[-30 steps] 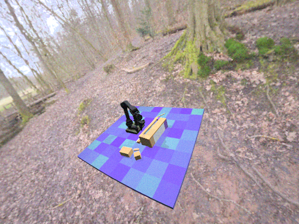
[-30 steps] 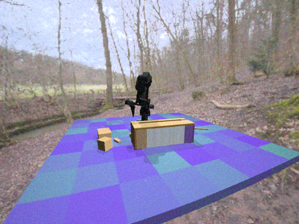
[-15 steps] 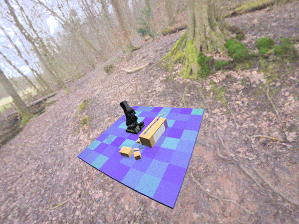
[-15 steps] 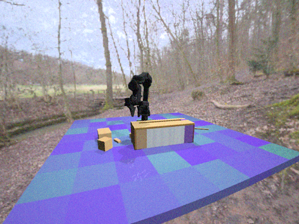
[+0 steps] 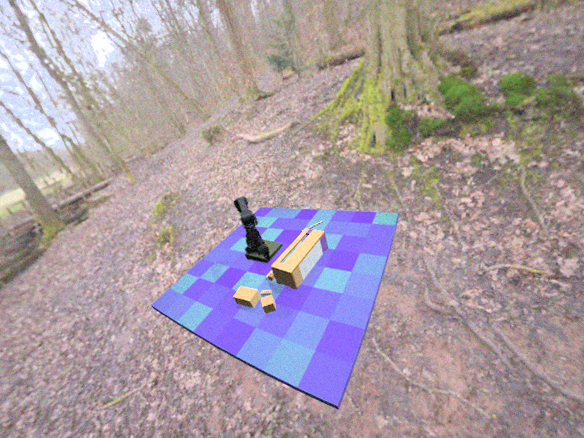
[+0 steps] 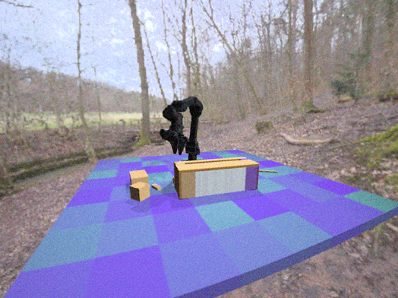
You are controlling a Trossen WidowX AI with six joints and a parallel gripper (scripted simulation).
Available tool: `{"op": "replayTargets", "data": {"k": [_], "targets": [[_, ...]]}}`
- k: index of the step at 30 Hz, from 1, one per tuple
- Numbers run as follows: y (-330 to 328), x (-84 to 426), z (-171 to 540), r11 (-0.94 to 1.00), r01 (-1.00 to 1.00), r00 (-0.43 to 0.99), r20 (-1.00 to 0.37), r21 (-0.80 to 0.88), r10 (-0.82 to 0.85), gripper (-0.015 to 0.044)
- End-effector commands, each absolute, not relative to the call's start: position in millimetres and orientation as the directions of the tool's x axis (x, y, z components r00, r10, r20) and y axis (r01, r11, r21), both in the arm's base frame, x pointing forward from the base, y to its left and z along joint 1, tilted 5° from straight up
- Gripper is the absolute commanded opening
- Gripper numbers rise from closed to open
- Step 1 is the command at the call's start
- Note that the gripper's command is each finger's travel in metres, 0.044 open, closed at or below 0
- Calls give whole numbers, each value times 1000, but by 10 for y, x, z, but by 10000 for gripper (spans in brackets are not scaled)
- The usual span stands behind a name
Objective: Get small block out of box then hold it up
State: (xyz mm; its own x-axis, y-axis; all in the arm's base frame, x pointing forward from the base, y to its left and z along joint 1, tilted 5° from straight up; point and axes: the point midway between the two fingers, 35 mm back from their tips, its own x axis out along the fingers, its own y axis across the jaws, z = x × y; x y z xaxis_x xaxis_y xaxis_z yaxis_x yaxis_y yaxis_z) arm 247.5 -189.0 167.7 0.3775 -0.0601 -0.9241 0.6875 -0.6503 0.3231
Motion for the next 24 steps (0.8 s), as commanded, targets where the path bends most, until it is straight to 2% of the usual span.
{"op": "replayTargets", "data": {"k": [1, 4, 19, 24], "targets": [[-1943, 2332, 1680, -997, -74, 467, -884, -9, -27, 285], [-1949, 2324, 1682, -989, -139, 474, -880, -46, -26, 285], [-1951, 2326, 1671, -989, -139, 474, -880, -45, -26, 285], [-1976, 2394, 1277, -991, -126, 476, -879, -41, -24, 285]]}}
